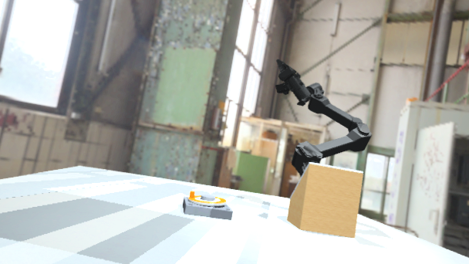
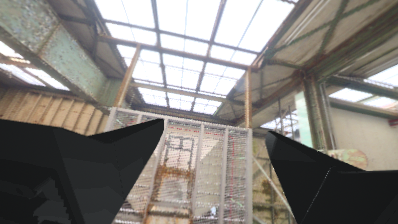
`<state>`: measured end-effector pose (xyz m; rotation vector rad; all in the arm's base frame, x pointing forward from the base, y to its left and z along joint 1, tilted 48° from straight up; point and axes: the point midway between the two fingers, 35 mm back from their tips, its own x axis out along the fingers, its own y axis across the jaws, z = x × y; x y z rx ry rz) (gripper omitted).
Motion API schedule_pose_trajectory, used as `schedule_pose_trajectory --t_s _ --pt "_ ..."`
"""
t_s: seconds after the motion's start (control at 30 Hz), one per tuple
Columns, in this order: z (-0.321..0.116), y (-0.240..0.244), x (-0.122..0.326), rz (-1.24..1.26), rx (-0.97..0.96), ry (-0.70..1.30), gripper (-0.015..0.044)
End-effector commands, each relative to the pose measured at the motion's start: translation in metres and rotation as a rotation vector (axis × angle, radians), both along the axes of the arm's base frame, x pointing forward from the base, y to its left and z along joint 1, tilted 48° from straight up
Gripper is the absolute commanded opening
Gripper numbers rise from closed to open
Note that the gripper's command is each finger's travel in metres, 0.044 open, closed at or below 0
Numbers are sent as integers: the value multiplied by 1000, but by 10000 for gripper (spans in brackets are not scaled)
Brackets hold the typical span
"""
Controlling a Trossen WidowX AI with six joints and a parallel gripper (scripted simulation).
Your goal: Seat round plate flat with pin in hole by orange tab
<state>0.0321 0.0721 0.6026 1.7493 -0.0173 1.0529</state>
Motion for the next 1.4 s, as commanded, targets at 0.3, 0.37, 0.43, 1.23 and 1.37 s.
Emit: schedule_pose_trajectory --t_s 0.3,0.37,0.43,1.23,1.37 --pt "-37 -19 143 -221 -119 242 137" --pt "-60 -23 187 -293 -176 345 85" --pt "-89 -27 229 -362 -248 452 32" --pt "-467 -41 380 -511 -1769 1293 0" --pt "-512 -45 369 -406 -2071 1333 0"
